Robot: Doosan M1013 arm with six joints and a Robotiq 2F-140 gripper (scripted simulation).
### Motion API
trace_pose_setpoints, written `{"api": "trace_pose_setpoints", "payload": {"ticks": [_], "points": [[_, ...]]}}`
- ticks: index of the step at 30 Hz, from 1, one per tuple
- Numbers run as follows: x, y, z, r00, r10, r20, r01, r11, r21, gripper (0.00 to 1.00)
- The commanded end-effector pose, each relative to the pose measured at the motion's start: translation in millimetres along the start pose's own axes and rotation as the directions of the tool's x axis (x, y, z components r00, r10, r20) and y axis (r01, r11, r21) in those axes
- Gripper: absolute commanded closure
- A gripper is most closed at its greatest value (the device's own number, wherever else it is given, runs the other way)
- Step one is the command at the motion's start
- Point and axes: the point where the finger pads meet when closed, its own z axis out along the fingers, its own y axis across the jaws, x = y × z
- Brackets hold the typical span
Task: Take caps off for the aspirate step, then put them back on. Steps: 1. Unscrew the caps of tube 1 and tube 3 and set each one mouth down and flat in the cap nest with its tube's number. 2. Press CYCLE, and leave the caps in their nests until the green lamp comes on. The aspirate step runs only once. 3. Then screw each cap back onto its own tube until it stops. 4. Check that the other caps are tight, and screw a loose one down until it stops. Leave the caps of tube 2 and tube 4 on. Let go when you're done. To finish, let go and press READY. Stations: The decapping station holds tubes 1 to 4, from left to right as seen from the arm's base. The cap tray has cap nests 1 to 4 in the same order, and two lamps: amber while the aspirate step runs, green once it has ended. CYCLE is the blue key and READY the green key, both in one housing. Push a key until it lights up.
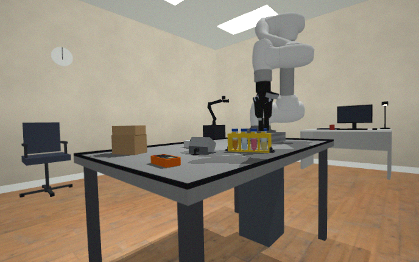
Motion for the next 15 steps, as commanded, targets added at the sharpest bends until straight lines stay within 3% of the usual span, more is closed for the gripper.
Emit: {"api": "trace_pose_setpoints", "payload": {"ticks": [1, 5, 9, 11, 15], "points": [[0.3, 0.3, -0.6, 1.000, 0.000, -0.001, 0.000, 1.000, -0.001, 0.70], [0.3, 0.2, -0.7, 0.989, -0.149, -0.001, 0.149, 0.989, -0.001, 0.70], [0.3, 0.2, -0.8, 0.939, -0.343, -0.001, 0.343, 0.939, -0.001, 0.70], [0.3, 0.2, -0.8, 0.939, -0.343, -0.001, 0.343, 0.939, -0.001, 0.70], [0.4, 0.2, -0.8, 0.853, -0.522, 0.000, 0.522, 0.853, -0.001, 0.70]]}}
